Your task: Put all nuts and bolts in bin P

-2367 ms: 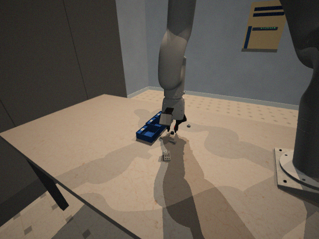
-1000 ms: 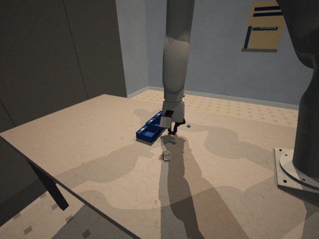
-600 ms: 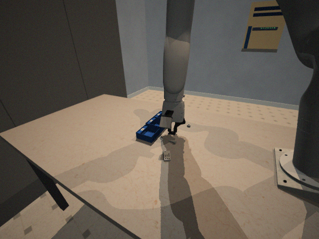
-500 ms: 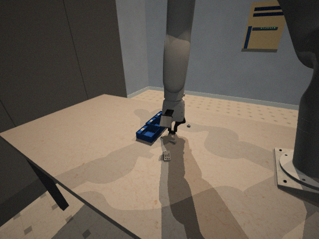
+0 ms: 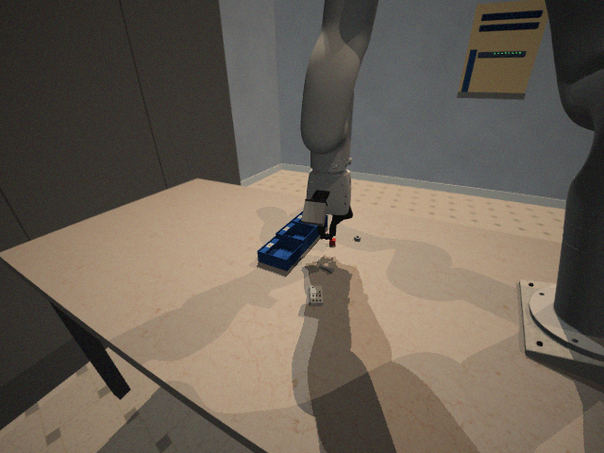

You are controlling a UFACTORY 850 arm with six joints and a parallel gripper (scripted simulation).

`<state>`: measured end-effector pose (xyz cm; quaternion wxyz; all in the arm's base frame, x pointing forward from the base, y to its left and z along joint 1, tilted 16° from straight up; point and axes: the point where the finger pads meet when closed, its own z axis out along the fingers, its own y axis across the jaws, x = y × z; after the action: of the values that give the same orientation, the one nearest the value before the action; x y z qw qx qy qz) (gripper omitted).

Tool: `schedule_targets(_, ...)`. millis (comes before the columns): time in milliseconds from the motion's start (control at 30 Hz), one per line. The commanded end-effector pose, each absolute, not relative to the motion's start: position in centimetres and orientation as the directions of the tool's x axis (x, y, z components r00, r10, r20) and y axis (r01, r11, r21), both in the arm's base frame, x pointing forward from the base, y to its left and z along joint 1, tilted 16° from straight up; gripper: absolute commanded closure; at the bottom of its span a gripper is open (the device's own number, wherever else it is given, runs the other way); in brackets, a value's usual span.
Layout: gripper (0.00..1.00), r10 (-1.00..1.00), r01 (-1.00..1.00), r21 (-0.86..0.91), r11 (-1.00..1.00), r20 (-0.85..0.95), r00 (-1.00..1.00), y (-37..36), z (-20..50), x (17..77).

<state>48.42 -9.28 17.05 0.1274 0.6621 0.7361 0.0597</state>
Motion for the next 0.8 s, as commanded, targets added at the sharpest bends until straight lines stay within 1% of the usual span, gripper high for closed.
schedule_targets(0, 1.00, 0.991, 0.959, 0.258, 0.117, -0.099, -0.094, -9.2, 18.5, 48.1)
schedule_targets(533, 1.00, 0.991, 0.959, 0.258, 0.117, -0.099, -0.094, -9.2, 18.4, 48.1)
schedule_targets(767, 1.00, 0.991, 0.959, 0.258, 0.117, -0.099, -0.094, -12.6, 19.3, 50.4)
